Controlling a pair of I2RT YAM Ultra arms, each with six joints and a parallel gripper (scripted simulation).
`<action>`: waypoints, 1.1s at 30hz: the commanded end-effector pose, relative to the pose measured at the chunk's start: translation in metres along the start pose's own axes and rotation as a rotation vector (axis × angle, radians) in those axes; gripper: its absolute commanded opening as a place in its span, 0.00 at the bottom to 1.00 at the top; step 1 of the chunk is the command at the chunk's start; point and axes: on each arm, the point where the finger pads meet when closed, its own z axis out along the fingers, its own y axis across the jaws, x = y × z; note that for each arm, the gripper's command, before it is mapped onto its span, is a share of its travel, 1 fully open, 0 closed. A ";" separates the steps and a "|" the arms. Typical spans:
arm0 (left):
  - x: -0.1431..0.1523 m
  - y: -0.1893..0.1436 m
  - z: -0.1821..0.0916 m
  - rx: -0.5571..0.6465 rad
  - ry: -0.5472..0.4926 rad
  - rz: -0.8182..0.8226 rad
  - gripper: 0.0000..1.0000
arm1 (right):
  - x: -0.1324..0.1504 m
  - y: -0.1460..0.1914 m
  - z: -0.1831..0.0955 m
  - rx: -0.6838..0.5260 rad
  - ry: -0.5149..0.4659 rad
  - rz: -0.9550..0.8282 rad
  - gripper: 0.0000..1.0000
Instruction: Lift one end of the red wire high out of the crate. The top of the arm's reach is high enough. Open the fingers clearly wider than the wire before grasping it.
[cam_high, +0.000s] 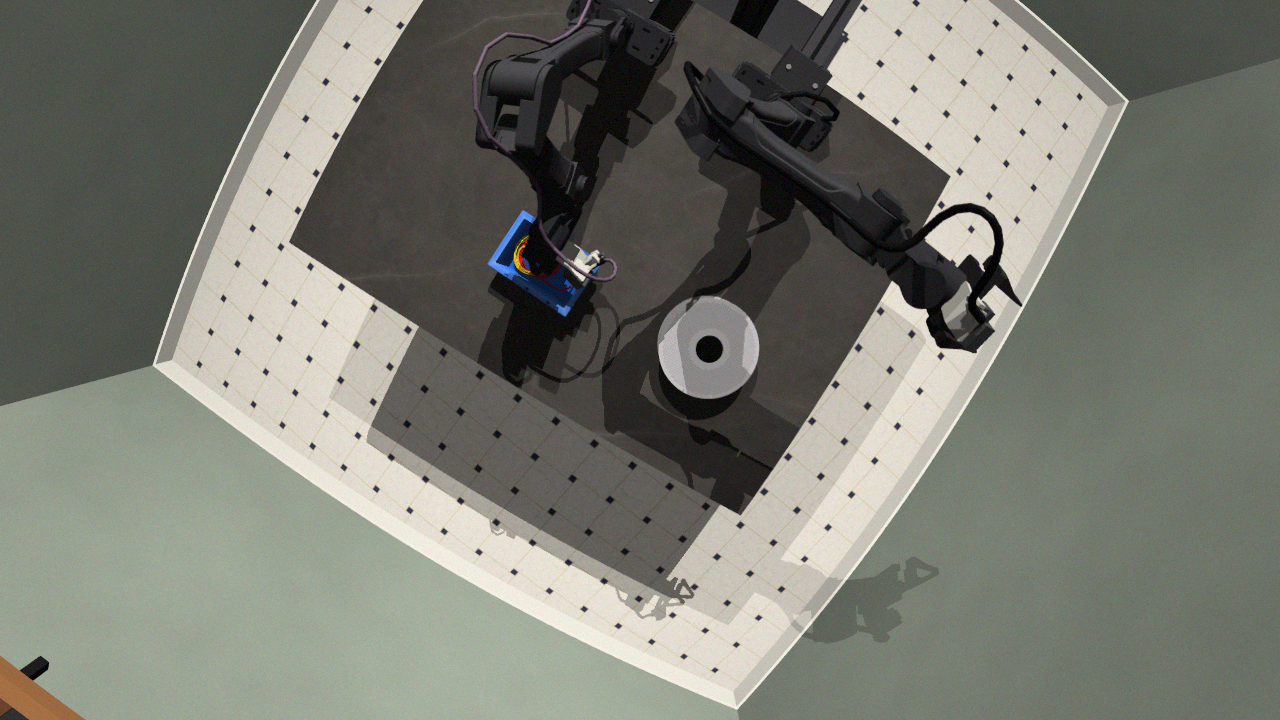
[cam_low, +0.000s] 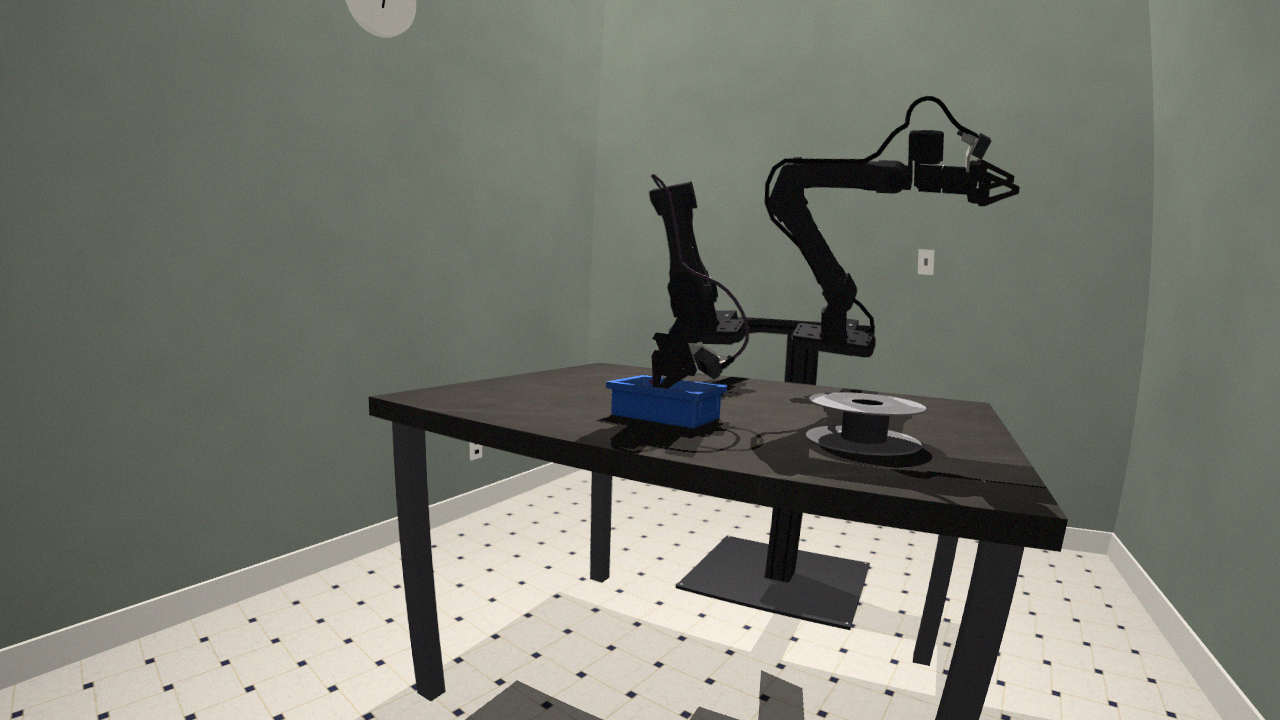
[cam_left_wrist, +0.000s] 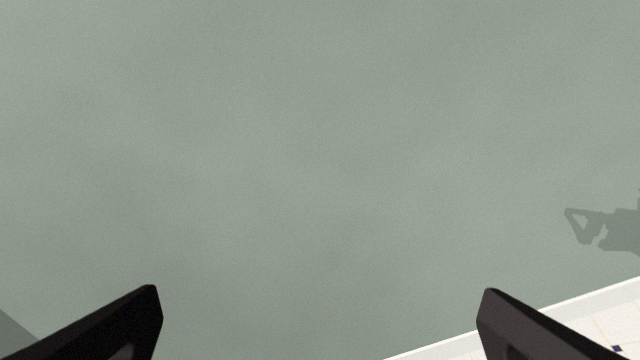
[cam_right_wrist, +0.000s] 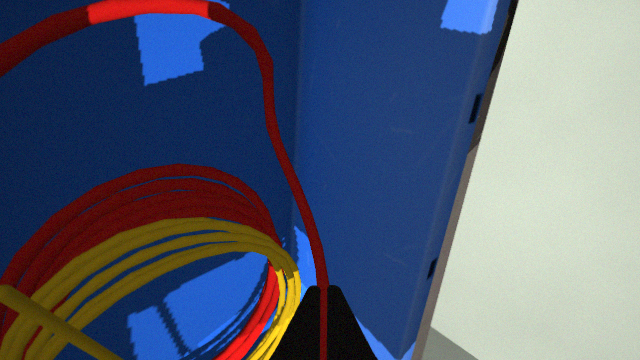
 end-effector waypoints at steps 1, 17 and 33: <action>0.007 0.008 0.003 -0.023 0.011 0.001 1.00 | -0.001 0.000 -0.001 0.004 -0.008 0.001 0.00; 0.007 0.008 0.003 -0.023 0.011 0.001 1.00 | -0.001 -0.031 -0.030 0.004 -0.008 0.001 0.00; 0.008 0.008 0.003 -0.023 0.012 0.001 1.00 | 0.001 -0.068 -0.065 0.004 -0.009 0.001 0.00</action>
